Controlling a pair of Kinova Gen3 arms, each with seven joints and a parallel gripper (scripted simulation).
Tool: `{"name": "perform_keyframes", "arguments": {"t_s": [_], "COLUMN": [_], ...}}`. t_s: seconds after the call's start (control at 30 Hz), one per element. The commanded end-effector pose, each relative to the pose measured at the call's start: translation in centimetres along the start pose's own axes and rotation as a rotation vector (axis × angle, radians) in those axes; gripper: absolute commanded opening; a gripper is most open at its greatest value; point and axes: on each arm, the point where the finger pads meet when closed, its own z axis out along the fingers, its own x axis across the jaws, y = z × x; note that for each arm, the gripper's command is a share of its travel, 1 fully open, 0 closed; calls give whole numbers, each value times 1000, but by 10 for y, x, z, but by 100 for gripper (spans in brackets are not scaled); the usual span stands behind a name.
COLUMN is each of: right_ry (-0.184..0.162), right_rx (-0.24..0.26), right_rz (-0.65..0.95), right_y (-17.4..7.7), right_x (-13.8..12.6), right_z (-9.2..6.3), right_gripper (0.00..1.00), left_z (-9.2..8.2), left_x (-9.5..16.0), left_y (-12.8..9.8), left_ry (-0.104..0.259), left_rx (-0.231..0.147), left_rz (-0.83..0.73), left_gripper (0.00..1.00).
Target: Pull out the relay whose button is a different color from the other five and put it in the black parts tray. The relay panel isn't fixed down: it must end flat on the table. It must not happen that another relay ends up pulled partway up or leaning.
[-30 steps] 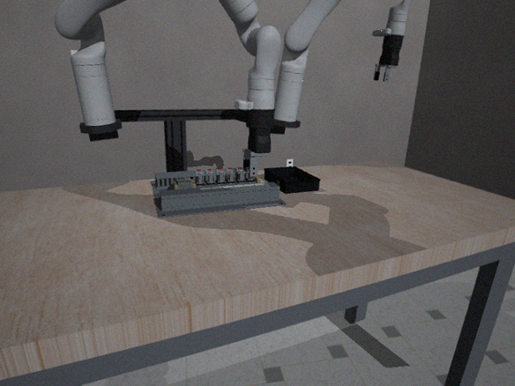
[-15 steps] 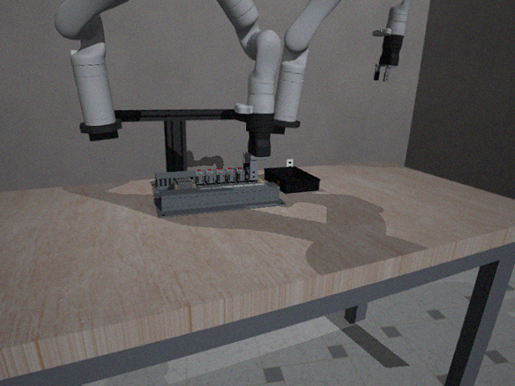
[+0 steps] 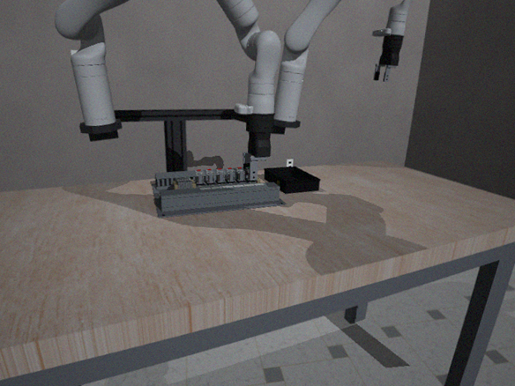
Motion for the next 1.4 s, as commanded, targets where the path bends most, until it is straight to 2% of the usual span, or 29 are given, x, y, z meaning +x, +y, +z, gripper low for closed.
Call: {"name": "perform_keyframes", "arguments": {"t_s": [0.0, 0.8, 0.83, 1.37], "right_ry": [-1, -1, -1, -1], "right_rx": [-2, -2, -2, -2], "right_rz": [0, 0, 0, 0], "right_y": [1, 1, 1, 1], "right_x": [-1, -1, -1, -1], "right_z": [-1, -1, -1, -1], "right_gripper": [98, 98, 0, 0], "left_z": [-1, -1, -1, -1], "left_x": [0, 0, 0, 0], "left_y": [0, 0, 0, 0], "left_ry": [0, 0, 0, 0], "left_rx": [-2, -2, -2, -2], "left_rz": [0, 0, 0, 0], "left_gripper": [100, 100, 100, 100]}}
